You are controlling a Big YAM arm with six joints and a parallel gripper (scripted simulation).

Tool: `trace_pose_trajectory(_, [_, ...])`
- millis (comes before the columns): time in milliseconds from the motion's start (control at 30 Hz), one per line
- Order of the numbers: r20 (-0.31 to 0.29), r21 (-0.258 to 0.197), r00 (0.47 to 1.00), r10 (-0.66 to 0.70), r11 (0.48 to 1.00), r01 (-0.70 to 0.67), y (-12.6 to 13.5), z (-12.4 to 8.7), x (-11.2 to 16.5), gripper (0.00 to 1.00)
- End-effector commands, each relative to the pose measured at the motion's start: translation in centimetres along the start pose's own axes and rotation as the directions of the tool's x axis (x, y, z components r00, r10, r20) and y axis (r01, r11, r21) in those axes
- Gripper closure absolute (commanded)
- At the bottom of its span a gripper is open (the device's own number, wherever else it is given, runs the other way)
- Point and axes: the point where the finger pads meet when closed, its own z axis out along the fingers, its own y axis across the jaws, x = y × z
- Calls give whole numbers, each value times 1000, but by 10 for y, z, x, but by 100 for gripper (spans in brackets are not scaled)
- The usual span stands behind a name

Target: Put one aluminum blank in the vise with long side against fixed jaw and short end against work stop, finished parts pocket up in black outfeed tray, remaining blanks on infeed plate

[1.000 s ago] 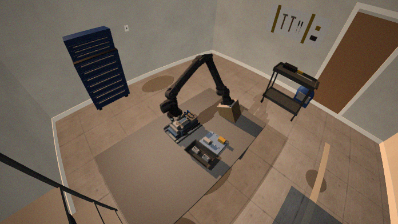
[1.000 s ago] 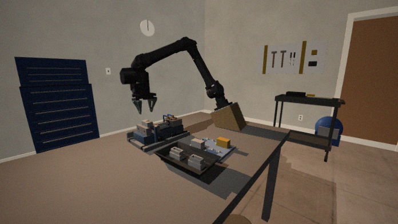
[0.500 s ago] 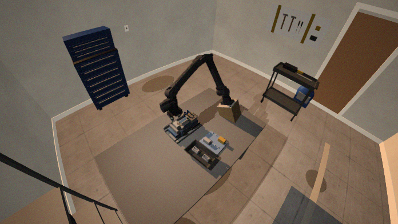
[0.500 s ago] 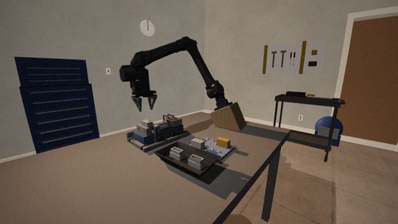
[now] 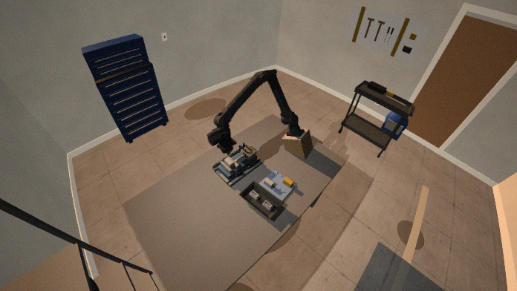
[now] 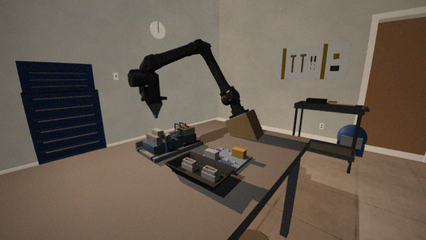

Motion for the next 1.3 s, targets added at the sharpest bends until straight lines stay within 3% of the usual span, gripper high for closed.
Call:
trace_pose_trajectory(0, [2,-64,1000,4,998,-4,19,-29,2,100])
trace_pose_trajectory(667, [2,-61,1000,2,998,-2,18,-28,3,100])
trace_pose_trajectory(800, [2,-56,1000,-2,998,2,8,-25,4,100])
trace_pose_trajectory(967, [2,-51,1000,-12,999,12,-22,-20,4,100])
trace_pose_trajectory(1267, [2,-46,1000,-18,999,18,-19,-15,6,100])
